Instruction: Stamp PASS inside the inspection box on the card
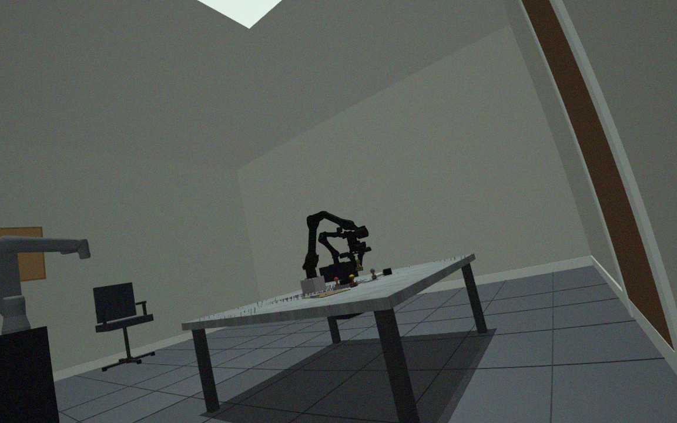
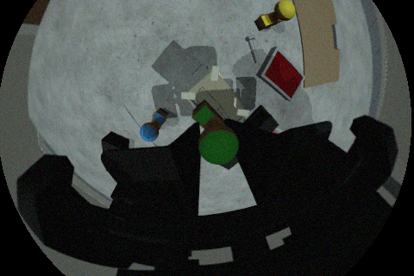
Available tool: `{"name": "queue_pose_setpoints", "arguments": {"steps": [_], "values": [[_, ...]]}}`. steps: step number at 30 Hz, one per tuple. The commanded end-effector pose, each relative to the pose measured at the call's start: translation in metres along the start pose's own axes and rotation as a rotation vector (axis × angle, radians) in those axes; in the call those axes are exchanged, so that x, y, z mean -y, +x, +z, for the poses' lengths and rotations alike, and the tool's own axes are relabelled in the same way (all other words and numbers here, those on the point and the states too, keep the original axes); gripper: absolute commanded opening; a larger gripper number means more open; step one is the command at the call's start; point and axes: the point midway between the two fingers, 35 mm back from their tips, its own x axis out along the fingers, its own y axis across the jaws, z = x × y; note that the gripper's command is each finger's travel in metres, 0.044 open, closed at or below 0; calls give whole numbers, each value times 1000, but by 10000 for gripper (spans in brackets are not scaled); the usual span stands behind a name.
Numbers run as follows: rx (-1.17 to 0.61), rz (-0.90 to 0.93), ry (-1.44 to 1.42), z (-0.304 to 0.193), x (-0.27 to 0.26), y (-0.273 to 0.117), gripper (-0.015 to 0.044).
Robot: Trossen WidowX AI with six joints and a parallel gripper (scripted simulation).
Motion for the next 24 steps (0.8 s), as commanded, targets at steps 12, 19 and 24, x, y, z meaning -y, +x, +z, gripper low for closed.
{"name": "queue_pose_setpoints", "arguments": {"steps": [12,19,24], "values": [[-7,-1,-2,-81,-16,-4,0],[-11,-1,-3,-122,-14,-2,0],[-13,-1,-3,-136,-12,-2,0]]}}
